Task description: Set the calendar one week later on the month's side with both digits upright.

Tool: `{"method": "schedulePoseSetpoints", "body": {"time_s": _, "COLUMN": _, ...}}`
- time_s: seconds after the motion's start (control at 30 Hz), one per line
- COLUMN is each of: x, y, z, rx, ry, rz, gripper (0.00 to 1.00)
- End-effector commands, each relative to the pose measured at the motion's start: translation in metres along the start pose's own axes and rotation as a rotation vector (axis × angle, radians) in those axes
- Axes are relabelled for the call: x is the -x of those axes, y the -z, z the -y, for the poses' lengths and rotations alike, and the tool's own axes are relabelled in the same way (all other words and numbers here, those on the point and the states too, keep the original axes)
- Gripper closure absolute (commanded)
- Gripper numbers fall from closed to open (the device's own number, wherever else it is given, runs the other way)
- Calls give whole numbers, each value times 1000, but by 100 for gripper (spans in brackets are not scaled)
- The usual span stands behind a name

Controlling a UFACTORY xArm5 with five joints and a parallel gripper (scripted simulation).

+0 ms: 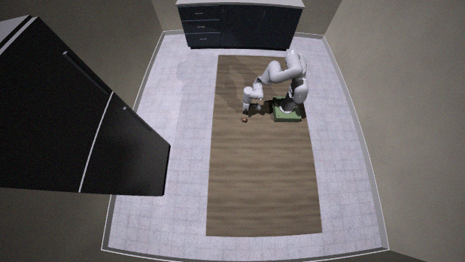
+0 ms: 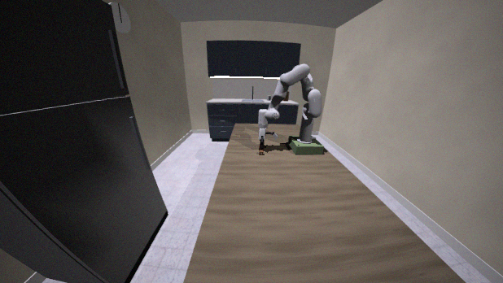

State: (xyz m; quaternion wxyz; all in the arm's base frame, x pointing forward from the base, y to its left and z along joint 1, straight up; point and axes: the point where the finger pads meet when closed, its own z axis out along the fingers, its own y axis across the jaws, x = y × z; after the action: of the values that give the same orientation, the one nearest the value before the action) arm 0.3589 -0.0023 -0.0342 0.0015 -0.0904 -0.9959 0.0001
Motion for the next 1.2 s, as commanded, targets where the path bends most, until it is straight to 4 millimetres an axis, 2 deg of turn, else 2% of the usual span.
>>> {"method": "schedulePoseSetpoints", "body": {"time_s": 0.0, "x": 1, "y": 0, "z": 0, "rx": 1, "ry": 0, "rz": 3, "gripper": 53}}
{"method": "schedulePoseSetpoints", "body": {"time_s": 1.07, "x": 1, "y": 0, "z": 0, "rx": 1, "ry": 0, "rz": 3, "gripper": 53}}
{"method": "schedulePoseSetpoints", "body": {"time_s": 1.1, "x": 1, "y": 0, "z": 0, "rx": 1, "ry": 0, "rz": 3, "gripper": 73}}
{"method": "schedulePoseSetpoints", "body": {"time_s": 1.17, "x": 1, "y": 0, "z": 0, "rx": 1, "ry": 0, "rz": 3, "gripper": 73}}
